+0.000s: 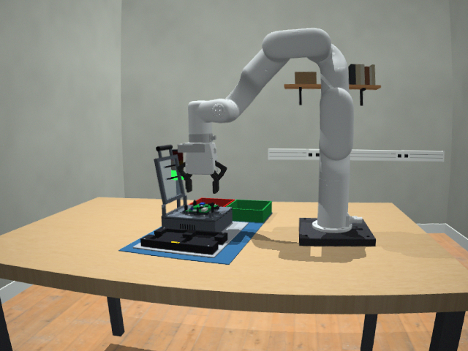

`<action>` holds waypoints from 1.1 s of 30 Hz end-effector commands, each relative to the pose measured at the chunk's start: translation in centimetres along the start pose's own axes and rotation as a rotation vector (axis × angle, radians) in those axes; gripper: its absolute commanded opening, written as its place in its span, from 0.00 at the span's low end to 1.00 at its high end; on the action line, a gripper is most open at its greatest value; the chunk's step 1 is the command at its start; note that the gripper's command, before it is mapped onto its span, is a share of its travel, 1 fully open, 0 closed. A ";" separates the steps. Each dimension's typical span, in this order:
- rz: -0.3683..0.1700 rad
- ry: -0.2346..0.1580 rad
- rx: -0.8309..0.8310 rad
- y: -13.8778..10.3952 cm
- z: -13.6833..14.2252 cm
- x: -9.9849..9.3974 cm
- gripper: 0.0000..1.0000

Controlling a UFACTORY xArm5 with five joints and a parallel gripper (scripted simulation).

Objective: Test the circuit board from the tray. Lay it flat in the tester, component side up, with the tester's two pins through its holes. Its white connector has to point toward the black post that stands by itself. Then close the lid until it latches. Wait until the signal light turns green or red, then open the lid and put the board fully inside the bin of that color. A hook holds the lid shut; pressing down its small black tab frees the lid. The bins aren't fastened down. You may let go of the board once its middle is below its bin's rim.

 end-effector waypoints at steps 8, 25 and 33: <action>0.000 -0.004 0.000 0.0 0.1 0.0 1.00; 0.000 -0.004 0.000 0.0 0.2 3.7 1.00; 0.000 -0.004 0.000 0.0 0.3 5.1 1.00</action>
Point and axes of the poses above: the point where the finger pads meet when closed, its own x axis out along the fingers, its own z axis across the jaws, y = z × x, the point moved 1 cm from there along -x, back along the fingers, and after that the axes turned 11 degrees about -x, right-handed, at the moved point
